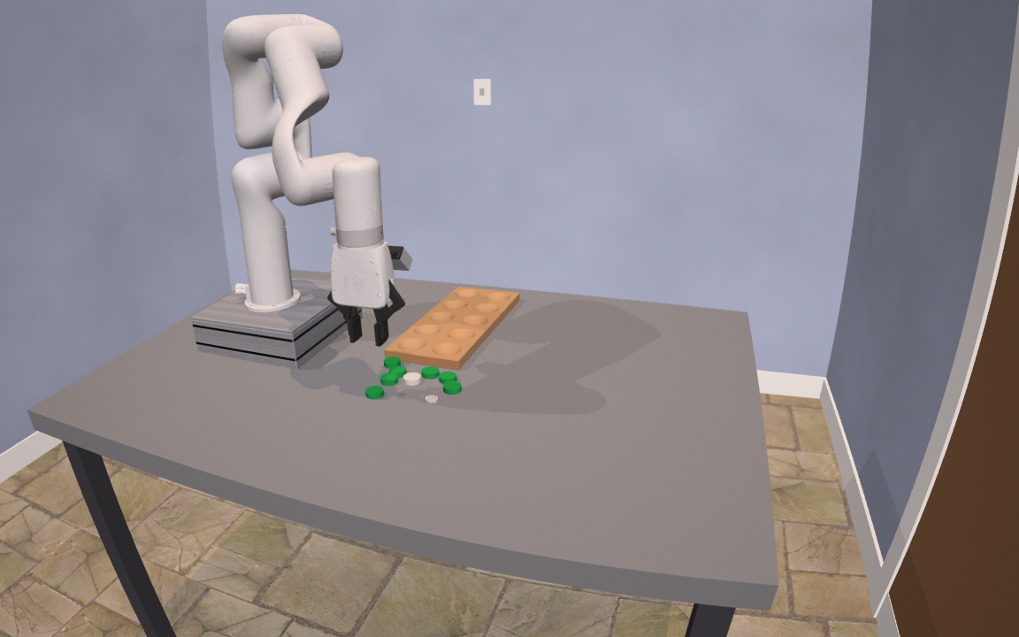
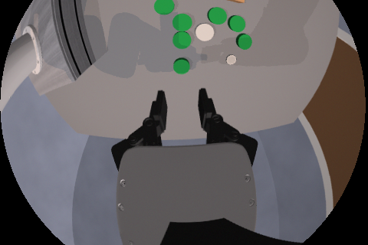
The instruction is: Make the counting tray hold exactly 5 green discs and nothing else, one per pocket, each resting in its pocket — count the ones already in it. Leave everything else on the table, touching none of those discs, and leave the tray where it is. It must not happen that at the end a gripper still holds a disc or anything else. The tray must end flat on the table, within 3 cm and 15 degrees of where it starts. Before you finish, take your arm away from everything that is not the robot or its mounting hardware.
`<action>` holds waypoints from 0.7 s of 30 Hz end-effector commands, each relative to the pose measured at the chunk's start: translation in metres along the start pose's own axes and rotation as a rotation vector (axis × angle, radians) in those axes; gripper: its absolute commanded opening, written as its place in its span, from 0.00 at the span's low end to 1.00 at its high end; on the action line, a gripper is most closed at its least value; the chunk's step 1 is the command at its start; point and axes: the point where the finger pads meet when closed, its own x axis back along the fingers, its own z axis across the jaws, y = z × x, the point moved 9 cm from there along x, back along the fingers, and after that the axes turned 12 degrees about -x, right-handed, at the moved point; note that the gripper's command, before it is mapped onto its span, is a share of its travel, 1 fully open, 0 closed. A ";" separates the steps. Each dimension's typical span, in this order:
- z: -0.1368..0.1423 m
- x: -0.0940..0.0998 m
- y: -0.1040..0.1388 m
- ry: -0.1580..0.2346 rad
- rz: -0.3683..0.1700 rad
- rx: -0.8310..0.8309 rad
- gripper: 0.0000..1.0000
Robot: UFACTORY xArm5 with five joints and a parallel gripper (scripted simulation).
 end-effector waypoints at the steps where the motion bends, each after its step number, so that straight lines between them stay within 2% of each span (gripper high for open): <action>1: 0.002 -0.028 0.001 0.004 -0.001 0.000 0.47; 3: 0.001 -0.047 0.001 0.004 -0.001 0.000 0.47; 10: 0.001 -0.090 0.001 0.004 -0.001 0.000 0.47; 21: 0.001 -0.094 0.001 0.004 -0.001 0.000 0.47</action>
